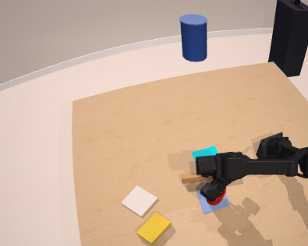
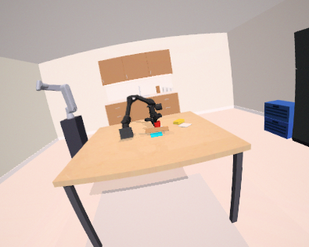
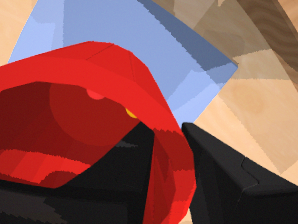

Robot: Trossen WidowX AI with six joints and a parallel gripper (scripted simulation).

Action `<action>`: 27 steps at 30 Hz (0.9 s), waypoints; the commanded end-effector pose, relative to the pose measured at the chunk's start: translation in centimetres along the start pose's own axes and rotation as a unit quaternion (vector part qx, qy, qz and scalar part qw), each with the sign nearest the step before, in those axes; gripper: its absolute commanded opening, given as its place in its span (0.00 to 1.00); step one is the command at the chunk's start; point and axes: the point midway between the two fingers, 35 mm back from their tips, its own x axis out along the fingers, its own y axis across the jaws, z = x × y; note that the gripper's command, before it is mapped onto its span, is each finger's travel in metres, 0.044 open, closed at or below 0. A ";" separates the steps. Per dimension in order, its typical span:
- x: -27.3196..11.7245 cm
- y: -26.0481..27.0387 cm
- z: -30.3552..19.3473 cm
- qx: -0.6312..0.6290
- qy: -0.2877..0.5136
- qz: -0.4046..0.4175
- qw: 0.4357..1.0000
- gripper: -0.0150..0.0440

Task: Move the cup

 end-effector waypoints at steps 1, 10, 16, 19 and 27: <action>0.0 0.0 0.0 0.000 0.000 0.000 1.000 0.30; -0.3 0.0 0.0 0.000 0.000 0.000 1.000 0.25; -2.0 0.1 0.2 0.001 -0.001 -0.001 1.000 0.25; -3.0 0.2 0.2 0.001 -0.001 -0.001 1.000 0.25; -5.3 0.2 0.3 0.002 0.000 -0.001 1.000 0.25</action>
